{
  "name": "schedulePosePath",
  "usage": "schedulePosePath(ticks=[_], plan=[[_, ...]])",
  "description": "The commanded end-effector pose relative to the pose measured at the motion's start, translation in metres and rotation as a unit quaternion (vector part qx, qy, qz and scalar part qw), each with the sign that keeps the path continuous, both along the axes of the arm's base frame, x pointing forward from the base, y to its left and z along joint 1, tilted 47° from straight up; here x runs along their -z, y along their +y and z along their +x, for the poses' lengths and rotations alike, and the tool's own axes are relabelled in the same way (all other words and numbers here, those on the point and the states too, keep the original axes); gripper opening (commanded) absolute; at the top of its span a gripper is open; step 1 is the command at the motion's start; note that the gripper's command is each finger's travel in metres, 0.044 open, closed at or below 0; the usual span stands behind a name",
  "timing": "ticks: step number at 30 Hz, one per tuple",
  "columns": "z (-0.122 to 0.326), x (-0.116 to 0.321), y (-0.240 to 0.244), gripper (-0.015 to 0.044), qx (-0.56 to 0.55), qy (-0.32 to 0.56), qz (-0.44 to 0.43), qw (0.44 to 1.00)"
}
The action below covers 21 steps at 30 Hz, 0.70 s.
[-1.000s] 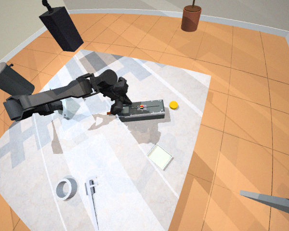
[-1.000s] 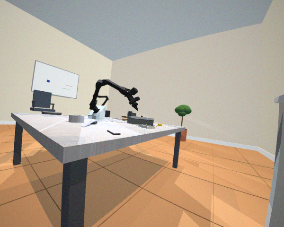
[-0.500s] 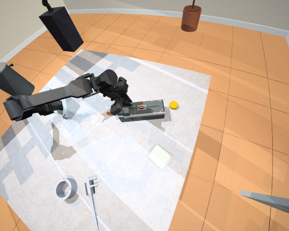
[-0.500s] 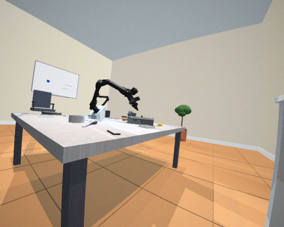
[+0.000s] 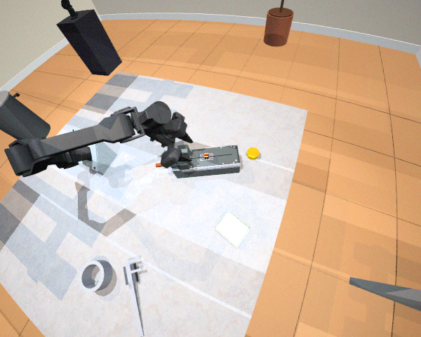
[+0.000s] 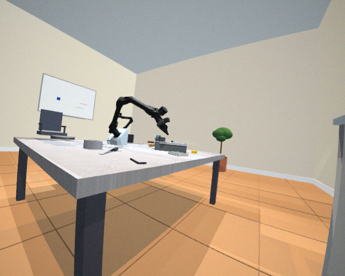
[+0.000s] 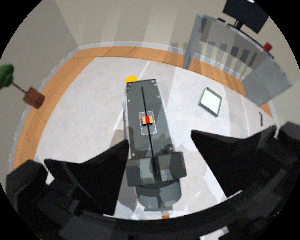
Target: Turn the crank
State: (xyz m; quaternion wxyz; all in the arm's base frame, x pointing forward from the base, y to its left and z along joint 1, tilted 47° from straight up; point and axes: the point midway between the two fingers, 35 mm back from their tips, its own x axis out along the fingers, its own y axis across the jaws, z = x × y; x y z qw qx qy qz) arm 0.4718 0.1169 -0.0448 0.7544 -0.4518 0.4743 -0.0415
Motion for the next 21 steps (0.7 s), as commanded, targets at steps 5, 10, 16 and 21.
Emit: schedulePosePath(ticks=[5,10,16,21], plan=[[0.0,0.0,-0.0001,0.023,0.0,0.0,0.0,1.0],[0.0,0.0,-0.0001,0.0099,0.0,0.0,0.0,1.0],[0.0,0.0,-0.0001,0.0,0.0,0.0,0.0,1.0],[0.0,0.0,-0.0001,0.0,0.0,0.0,0.0,1.0]])
